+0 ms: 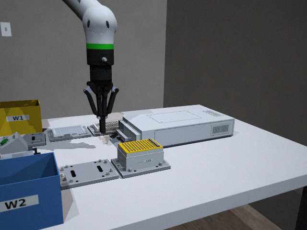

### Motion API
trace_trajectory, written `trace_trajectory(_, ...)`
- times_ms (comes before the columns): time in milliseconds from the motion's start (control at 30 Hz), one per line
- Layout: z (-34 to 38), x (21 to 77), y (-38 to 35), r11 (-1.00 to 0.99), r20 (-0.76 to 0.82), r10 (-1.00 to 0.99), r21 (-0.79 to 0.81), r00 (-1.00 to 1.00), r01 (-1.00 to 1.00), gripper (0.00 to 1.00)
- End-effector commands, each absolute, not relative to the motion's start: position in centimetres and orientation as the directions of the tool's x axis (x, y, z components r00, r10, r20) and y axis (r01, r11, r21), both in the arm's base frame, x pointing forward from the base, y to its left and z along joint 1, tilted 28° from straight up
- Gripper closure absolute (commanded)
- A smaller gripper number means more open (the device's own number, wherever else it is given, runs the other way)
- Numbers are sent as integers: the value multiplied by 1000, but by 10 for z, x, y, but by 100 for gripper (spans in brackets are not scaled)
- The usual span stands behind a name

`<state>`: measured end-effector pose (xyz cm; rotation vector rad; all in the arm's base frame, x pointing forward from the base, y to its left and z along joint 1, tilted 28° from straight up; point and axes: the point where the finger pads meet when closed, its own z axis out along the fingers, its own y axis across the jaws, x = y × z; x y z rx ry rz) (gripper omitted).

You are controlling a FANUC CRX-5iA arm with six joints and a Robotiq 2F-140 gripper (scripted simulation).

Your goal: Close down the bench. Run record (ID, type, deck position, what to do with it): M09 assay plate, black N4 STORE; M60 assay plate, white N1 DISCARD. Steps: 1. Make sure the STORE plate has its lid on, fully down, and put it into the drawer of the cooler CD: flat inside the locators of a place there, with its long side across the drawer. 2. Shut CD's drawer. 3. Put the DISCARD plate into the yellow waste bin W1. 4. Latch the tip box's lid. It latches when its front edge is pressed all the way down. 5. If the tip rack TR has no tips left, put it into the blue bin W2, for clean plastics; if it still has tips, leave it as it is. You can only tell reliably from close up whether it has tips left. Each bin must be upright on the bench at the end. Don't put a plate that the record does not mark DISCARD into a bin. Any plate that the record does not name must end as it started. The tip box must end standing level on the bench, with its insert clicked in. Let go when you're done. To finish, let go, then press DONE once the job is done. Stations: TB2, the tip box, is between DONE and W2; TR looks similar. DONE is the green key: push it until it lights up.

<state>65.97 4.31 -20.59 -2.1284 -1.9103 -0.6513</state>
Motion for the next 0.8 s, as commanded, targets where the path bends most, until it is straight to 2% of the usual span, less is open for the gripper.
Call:
trace_trajectory(0, -202, 660, 41, -140, 453, 889, 138, 63, 981, 90)
trace_trajectory(767, -178, 655, 29, -140, 453, 889, 138, 63, 981, 90)
